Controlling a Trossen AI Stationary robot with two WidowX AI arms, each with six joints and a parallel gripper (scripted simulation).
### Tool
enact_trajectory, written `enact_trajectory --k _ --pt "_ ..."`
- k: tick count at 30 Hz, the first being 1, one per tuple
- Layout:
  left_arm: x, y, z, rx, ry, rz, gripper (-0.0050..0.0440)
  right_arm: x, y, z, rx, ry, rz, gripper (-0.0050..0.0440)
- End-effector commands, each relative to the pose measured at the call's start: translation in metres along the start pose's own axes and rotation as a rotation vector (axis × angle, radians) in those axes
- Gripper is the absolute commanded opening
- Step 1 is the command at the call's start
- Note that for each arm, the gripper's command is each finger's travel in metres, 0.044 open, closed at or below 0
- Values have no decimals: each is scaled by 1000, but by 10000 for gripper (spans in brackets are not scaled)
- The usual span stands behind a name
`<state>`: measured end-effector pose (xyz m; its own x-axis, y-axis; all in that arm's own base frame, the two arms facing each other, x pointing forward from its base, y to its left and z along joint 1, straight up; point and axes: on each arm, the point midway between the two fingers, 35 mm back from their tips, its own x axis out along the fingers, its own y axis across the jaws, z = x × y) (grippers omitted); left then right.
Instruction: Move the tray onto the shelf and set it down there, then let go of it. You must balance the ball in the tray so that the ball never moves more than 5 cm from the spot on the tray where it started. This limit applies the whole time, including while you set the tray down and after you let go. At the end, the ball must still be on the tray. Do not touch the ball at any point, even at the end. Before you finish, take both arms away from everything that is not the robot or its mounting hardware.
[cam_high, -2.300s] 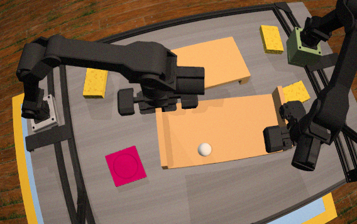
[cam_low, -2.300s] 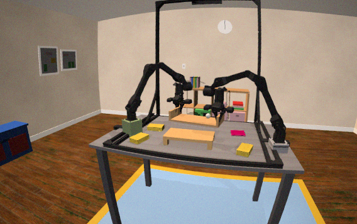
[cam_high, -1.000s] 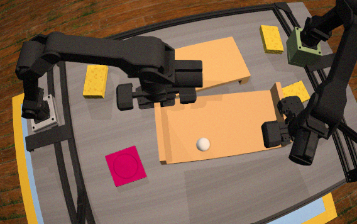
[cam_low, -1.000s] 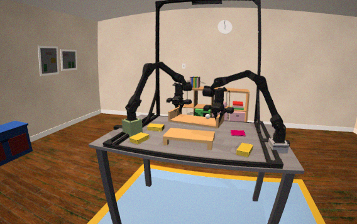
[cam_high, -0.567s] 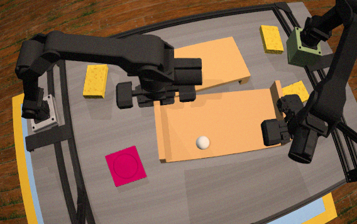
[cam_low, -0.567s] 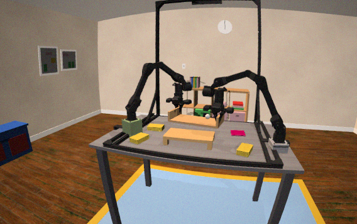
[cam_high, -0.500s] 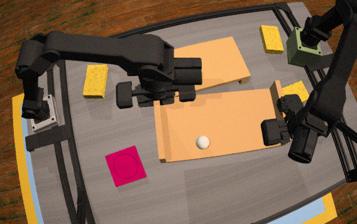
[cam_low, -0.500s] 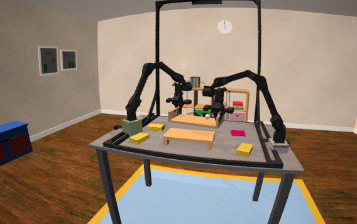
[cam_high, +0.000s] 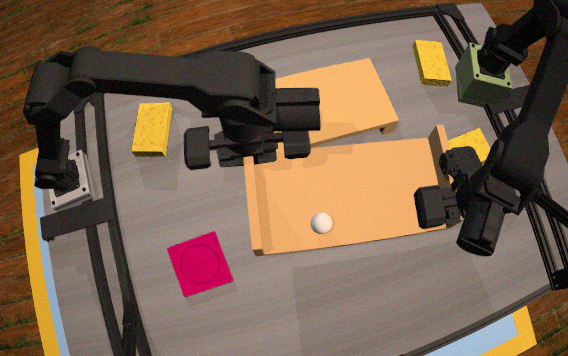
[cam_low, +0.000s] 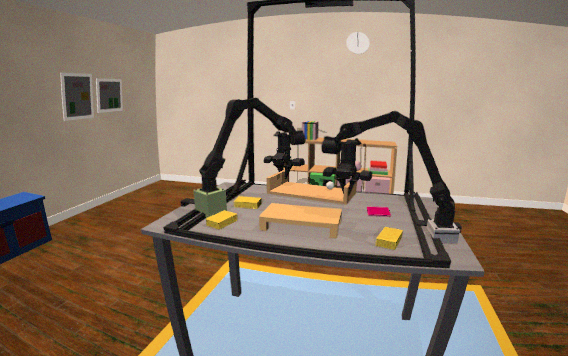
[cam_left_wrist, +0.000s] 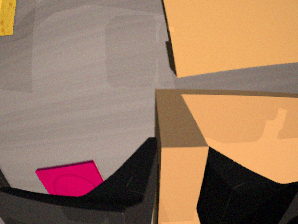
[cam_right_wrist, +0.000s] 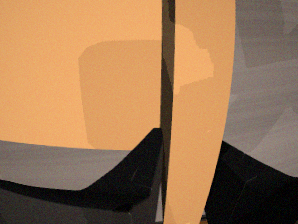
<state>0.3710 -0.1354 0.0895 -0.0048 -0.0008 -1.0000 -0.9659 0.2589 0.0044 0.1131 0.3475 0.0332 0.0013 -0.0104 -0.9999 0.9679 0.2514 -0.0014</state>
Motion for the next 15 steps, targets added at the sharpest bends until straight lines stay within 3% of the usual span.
enact_trajectory --k 1,9,15 --pt "-2 1 2 2 12 -3 20 -6 1 1 2 24 3 20" --pt "0 1 4 2 32 -6 20 -8 2 3 2 45 -1 20" --pt "-4 2 6 2 -14 1 20 -3 2 5 2 -2 7 20"
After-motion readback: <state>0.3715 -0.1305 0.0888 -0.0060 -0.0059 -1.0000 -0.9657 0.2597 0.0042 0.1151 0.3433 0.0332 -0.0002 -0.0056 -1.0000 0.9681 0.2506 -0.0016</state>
